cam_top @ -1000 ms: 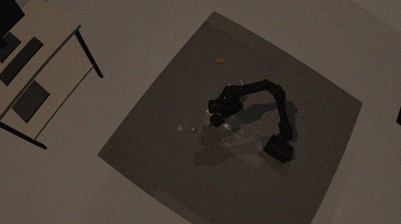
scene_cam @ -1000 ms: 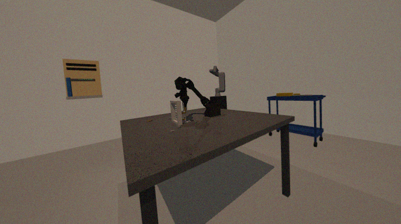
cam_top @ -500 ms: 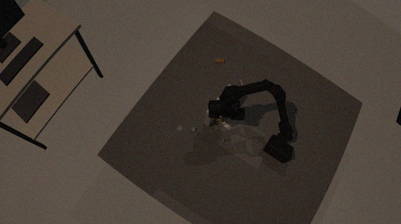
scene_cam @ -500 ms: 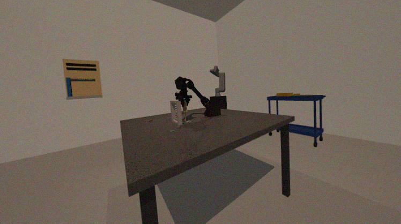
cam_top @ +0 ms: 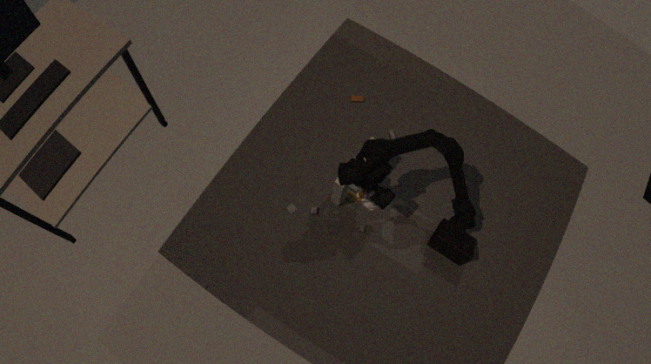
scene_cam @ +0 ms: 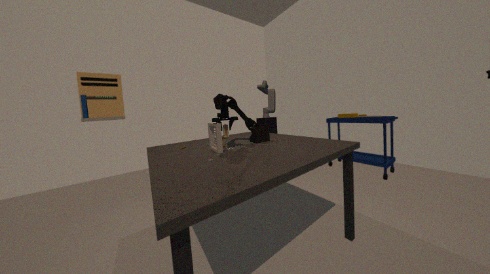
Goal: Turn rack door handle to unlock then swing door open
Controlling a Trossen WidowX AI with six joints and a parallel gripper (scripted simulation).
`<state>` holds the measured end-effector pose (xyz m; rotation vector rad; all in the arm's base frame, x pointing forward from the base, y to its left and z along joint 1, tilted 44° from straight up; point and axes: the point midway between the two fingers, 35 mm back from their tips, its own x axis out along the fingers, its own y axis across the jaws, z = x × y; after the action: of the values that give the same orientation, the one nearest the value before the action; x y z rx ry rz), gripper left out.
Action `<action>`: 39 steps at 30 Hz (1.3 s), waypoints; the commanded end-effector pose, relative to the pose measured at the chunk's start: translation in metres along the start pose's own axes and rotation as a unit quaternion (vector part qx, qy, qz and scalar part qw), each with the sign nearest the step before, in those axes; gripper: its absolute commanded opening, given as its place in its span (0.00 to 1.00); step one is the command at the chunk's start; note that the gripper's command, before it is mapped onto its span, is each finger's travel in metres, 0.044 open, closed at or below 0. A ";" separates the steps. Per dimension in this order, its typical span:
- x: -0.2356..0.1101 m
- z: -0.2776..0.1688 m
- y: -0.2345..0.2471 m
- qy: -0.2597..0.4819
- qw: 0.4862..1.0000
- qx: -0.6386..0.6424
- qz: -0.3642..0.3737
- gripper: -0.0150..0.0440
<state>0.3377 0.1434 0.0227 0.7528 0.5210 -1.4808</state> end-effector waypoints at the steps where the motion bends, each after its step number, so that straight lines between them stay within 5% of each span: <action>1: 0.002 0.002 0.002 -0.003 0.999 0.038 0.000 0.76; 39: 0.002 0.002 0.002 -0.003 0.999 0.038 0.000 0.38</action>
<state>0.3390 0.1412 0.0229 0.8090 0.4644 -1.5083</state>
